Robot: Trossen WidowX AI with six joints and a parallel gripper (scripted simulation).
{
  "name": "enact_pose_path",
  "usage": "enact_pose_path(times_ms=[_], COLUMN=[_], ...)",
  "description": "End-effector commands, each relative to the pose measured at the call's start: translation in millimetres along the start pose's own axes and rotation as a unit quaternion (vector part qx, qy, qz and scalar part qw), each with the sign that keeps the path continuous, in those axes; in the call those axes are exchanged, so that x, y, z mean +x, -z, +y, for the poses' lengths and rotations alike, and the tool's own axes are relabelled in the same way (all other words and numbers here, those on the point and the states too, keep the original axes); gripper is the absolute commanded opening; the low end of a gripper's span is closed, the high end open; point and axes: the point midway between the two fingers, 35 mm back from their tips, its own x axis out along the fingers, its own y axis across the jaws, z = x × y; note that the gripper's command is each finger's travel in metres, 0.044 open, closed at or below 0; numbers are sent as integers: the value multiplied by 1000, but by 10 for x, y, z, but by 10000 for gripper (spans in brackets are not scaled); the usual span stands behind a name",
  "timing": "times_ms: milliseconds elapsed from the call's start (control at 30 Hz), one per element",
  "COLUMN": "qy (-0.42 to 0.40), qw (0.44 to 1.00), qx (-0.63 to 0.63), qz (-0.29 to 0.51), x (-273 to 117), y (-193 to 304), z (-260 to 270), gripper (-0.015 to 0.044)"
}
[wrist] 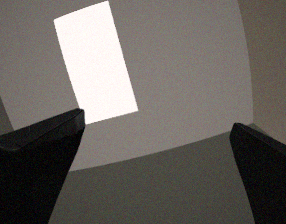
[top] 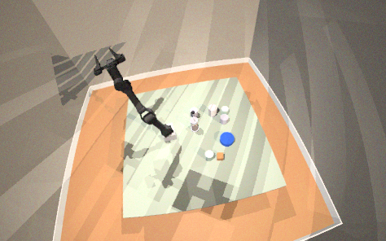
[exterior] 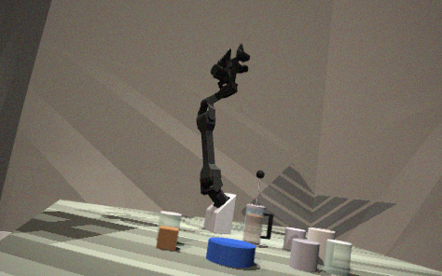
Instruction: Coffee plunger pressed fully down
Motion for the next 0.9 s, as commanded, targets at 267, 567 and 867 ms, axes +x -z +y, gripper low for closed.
enact_pose_path(times_ms=[267,567,867], qy=[-134,-304,-439], qw=[959,865,769], qx=[212,364,445], qz=[-128,-166,-136], x=[-237,-726,-1247], y=[-579,-962,-1116], z=[702,1369,1867], gripper=[440,440,440])
